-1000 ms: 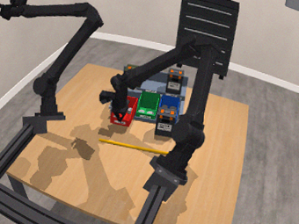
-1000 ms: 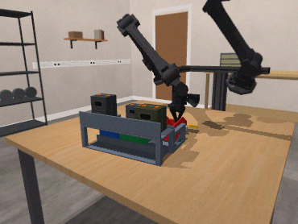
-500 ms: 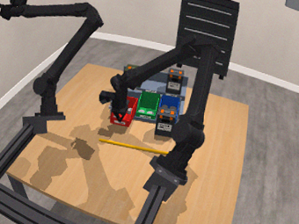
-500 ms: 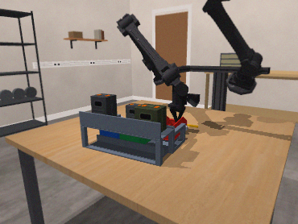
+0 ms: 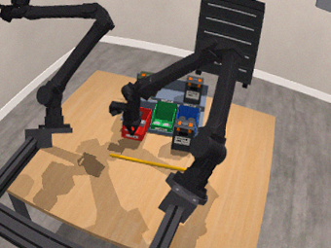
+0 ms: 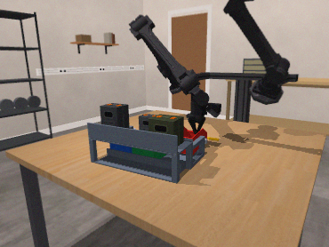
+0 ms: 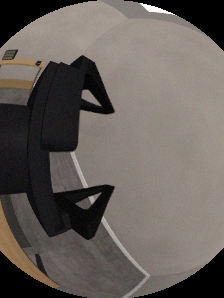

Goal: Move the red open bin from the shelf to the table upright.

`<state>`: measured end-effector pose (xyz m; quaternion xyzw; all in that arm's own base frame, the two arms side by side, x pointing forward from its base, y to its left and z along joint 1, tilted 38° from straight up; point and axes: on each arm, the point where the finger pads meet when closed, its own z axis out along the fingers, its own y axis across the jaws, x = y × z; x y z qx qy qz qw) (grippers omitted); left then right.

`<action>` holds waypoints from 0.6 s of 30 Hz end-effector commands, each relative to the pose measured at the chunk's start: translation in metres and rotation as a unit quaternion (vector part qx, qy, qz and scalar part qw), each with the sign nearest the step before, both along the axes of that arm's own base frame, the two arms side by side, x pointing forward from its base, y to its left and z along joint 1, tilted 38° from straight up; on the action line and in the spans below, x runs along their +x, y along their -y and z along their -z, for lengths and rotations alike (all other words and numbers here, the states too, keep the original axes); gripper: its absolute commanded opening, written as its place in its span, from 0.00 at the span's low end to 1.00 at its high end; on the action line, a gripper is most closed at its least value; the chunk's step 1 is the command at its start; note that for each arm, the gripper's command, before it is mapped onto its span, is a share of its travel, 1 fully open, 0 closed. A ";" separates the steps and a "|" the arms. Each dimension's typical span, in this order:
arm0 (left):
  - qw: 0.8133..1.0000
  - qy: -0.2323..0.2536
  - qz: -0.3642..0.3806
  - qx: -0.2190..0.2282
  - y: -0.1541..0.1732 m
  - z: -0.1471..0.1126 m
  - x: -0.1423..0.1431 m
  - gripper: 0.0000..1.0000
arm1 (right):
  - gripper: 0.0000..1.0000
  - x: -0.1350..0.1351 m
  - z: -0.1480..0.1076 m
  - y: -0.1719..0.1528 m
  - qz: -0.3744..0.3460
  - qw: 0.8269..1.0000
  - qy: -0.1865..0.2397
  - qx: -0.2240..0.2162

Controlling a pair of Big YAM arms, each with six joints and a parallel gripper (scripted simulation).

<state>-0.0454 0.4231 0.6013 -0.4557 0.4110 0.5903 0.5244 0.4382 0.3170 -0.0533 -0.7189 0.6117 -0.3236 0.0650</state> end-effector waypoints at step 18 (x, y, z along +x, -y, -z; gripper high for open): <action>1.000 0.001 -0.003 0.026 0.014 -0.037 -0.003 1.00 | 0.00 -0.012 -0.016 -0.023 -0.020 1.000 0.012 0.013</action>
